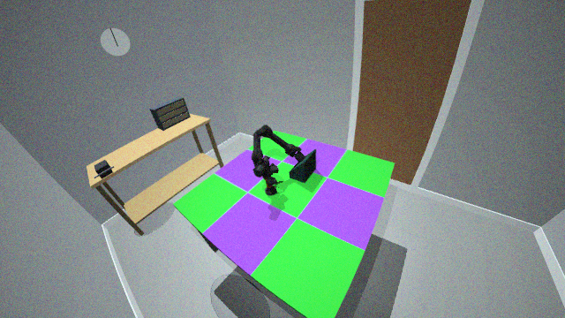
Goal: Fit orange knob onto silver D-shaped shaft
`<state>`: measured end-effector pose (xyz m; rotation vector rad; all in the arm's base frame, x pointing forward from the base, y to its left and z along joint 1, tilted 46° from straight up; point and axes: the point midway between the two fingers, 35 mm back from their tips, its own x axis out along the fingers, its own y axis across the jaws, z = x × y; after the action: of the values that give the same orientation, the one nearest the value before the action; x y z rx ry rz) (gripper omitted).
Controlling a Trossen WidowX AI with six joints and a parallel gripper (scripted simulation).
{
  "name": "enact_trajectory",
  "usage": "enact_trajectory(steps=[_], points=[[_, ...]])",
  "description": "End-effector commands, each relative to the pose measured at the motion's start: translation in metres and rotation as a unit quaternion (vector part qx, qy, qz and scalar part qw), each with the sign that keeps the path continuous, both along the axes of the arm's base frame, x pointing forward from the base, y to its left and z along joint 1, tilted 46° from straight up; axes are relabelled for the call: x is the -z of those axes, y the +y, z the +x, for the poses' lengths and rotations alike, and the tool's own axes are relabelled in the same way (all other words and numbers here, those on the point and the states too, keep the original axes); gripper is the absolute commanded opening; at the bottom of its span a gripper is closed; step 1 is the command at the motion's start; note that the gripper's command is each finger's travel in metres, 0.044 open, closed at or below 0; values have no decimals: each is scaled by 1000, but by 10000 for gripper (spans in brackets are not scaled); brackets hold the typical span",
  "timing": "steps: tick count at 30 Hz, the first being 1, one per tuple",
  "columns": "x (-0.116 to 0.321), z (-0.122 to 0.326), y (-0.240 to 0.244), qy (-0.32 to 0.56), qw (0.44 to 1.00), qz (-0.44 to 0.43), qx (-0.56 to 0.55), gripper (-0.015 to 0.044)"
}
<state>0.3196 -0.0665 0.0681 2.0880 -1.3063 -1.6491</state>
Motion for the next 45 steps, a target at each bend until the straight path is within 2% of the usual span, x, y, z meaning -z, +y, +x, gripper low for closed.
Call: enact_trajectory(steps=[1,45], points=[[1,-2,0,1,1000,-1,-1,0],[1,-4,-1,6,1000,-1,-6,0]])
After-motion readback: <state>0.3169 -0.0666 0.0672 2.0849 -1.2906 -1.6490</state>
